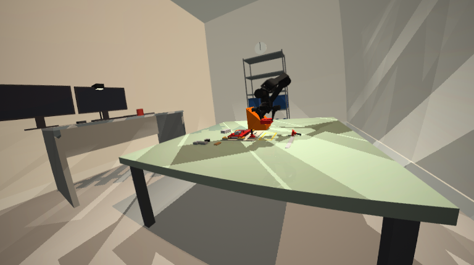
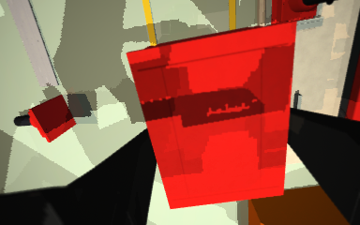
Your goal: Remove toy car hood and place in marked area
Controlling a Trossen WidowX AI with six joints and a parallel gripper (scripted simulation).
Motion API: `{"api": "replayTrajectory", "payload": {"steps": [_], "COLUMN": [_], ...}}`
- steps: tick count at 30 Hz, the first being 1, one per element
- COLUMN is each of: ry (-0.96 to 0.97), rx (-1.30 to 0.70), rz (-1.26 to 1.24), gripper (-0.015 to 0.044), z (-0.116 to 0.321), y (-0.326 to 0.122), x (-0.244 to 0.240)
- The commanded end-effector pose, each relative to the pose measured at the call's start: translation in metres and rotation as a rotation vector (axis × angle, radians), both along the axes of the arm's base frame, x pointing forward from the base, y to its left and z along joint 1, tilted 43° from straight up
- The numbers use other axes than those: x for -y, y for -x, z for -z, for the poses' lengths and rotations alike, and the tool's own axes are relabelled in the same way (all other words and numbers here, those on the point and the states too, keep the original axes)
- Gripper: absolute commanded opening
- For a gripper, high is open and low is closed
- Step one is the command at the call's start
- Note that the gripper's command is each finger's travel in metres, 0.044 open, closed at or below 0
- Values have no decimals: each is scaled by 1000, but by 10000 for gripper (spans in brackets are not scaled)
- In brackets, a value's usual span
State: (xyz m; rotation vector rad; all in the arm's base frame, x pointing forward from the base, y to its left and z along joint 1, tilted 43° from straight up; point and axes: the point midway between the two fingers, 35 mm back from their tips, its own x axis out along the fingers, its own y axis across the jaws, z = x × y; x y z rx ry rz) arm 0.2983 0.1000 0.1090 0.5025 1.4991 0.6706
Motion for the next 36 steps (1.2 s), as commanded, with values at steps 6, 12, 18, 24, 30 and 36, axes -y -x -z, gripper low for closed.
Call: {"api": "replayTrajectory", "payload": {"steps": [6,12,18,24,30,36], "ry": [-2,-2,-2,-2,-2,-2], "rx": [-3,-3,-3,-2,-2,-2], "rz": [3,3,3,3,3,3], "gripper": [0,0,0,0,0,0], "z": [5,9,12,15,18,22], "y": [0,0,0,0,0,0], "x": [-5,-8,-11,-14,-17,-20]}}
